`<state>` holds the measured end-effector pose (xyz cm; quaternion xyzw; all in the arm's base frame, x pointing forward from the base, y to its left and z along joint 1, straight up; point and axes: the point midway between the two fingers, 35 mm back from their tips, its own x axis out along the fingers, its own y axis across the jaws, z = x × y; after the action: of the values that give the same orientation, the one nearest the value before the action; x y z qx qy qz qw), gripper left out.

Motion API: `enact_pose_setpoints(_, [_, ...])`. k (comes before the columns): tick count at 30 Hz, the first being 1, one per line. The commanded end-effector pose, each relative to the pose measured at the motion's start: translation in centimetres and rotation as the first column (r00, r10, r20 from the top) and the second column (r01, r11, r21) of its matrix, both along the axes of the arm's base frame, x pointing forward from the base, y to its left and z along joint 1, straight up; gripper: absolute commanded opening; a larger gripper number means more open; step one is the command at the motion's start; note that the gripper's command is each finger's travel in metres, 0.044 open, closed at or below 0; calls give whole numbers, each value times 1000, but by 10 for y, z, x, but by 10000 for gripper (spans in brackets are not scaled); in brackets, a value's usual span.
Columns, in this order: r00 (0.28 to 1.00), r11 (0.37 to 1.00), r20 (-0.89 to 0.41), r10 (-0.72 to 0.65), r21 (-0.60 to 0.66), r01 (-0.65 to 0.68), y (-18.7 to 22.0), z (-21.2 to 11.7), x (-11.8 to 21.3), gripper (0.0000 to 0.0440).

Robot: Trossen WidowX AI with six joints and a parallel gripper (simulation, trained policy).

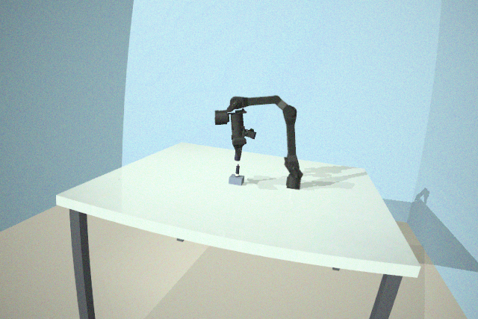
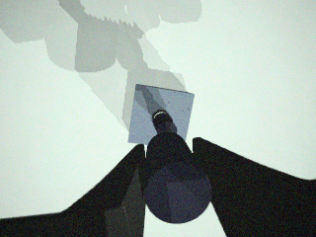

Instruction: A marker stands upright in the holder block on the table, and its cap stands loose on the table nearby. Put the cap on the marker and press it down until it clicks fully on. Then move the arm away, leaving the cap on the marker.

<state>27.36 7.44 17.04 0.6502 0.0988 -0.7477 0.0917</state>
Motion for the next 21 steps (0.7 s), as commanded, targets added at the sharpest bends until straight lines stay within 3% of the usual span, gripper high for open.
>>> enact_pose_setpoints(1, [1000,1000,-9,-2,0,2,1,-5,-4,0])
enact_pose_setpoints(21, [998,999,-55,38,7,-38,2,-49,-12,0])
